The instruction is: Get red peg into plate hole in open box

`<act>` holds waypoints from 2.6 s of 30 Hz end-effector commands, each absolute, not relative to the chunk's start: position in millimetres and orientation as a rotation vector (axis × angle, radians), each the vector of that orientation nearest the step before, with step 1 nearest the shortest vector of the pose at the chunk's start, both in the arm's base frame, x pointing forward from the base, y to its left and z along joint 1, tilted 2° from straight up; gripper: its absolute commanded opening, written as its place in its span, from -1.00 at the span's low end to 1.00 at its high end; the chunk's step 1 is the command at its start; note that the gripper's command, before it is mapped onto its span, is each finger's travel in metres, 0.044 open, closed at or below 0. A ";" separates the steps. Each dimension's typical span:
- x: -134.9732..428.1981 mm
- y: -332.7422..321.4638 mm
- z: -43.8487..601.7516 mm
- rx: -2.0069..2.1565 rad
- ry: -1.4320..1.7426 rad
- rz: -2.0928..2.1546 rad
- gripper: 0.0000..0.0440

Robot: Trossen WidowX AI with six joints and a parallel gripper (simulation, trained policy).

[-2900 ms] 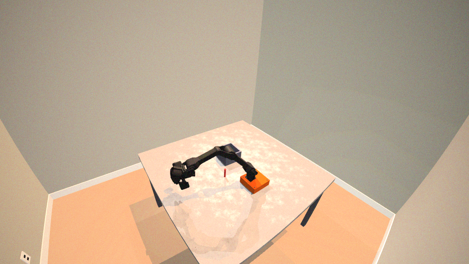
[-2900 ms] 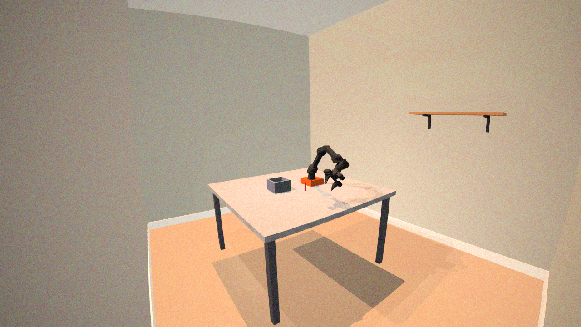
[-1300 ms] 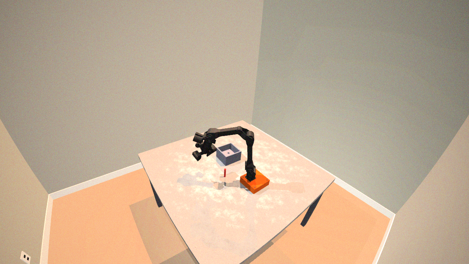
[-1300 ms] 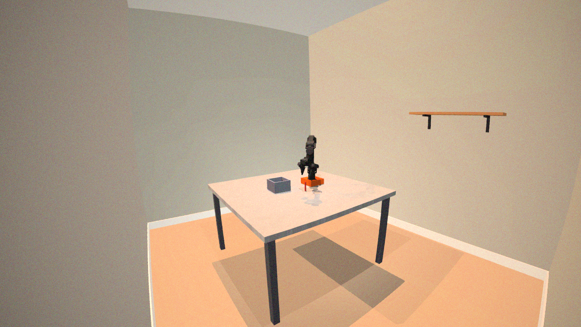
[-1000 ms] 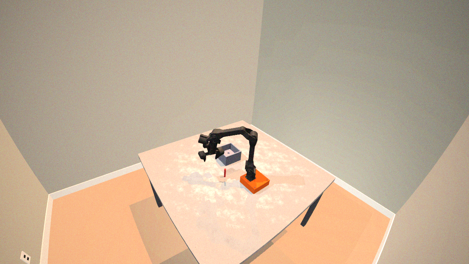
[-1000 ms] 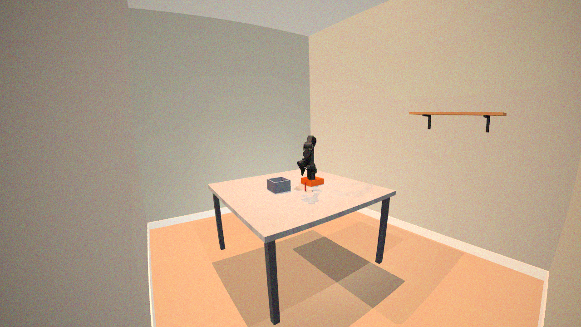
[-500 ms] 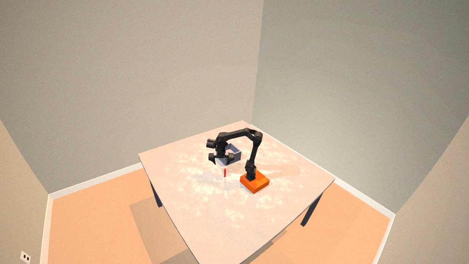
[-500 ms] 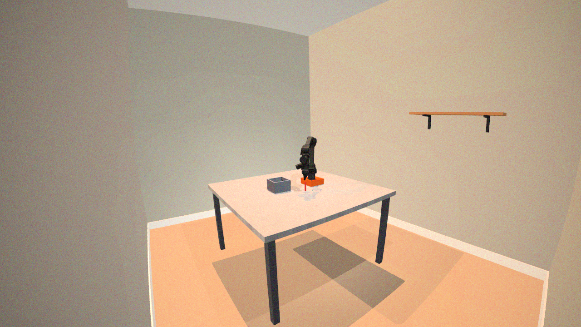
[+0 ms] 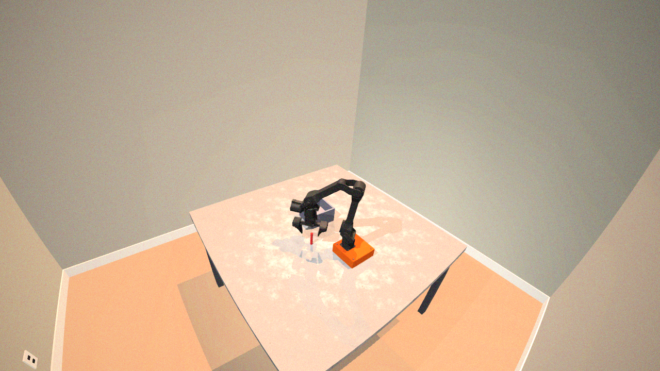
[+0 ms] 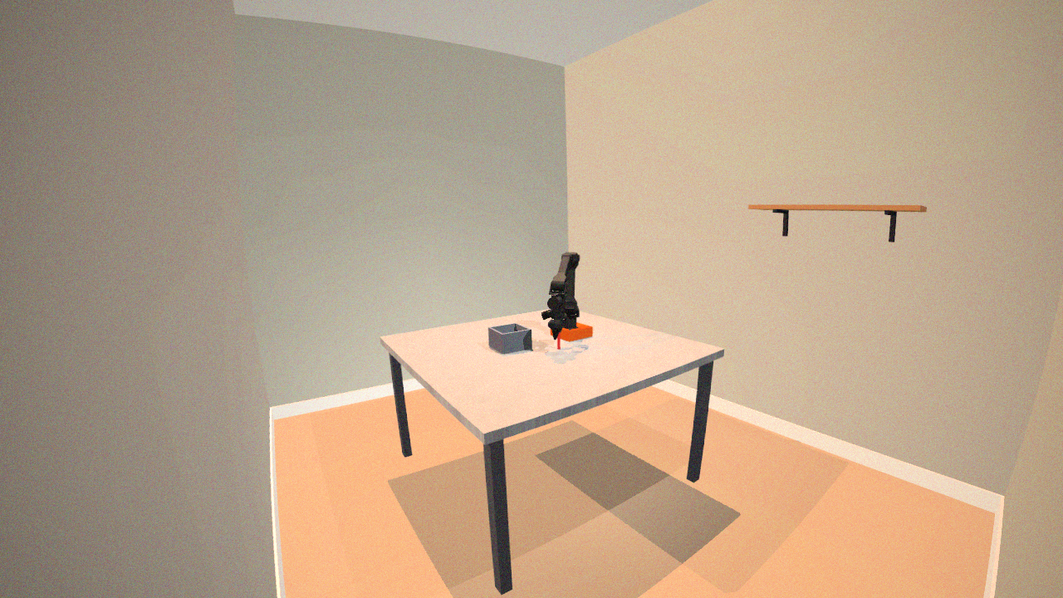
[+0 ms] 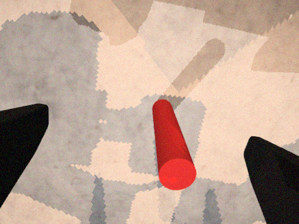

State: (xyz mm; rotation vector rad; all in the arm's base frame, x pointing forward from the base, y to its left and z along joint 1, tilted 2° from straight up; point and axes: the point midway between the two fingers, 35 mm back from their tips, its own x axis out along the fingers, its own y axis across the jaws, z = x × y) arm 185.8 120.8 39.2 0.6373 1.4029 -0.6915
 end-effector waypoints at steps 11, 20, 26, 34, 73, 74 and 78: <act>177.5 118.7 -6.4 0.770 1.375 -0.761 0.48; 176.9 120.2 -4.6 0.806 1.428 -0.771 -0.59; 182.6 119.3 0.8 0.814 1.441 -0.757 -1.00; 199.6 110.5 24.5 0.758 1.352 -0.693 -1.00; 300.5 7.5 118.8 0.710 1.076 -0.724 -1.00; 302.4 4.2 118.1 0.714 1.073 -0.729 -1.00; 310.1 -8.7 114.3 0.731 1.064 -0.749 -1.00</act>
